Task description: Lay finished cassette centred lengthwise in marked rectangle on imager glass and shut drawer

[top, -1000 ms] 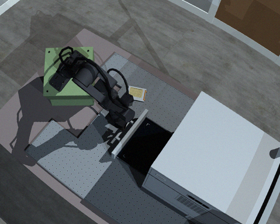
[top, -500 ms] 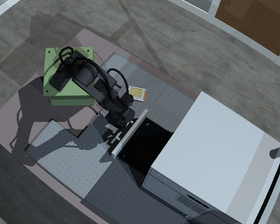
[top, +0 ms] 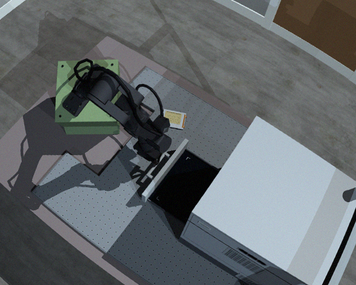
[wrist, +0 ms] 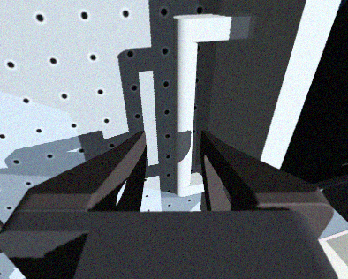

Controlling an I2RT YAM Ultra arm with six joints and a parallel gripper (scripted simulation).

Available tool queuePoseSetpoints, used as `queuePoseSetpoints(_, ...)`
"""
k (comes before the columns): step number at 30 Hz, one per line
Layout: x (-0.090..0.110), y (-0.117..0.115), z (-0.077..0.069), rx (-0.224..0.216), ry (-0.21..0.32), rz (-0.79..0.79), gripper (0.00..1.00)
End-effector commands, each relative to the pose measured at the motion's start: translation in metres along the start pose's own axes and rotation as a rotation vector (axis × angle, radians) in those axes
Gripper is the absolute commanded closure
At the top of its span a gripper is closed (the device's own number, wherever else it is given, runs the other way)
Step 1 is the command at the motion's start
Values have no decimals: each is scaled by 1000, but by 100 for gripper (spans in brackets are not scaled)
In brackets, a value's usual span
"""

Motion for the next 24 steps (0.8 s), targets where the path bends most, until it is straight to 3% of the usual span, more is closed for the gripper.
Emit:
queuePoseSetpoints(1,-2,8,-11,-22,-3,-8,65)
queuePoseSetpoints(24,-2,8,-38,-22,-2,-9,65)
Point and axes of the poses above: the point where the finger pads meet when closed, its own z axis out along the fingers, its own y axis across the jaws, x = y × z, the point moved 5 cm from there along -z, back along the fingers, and after that the axes turned 10 degrees about z, right-handed, at the moved point
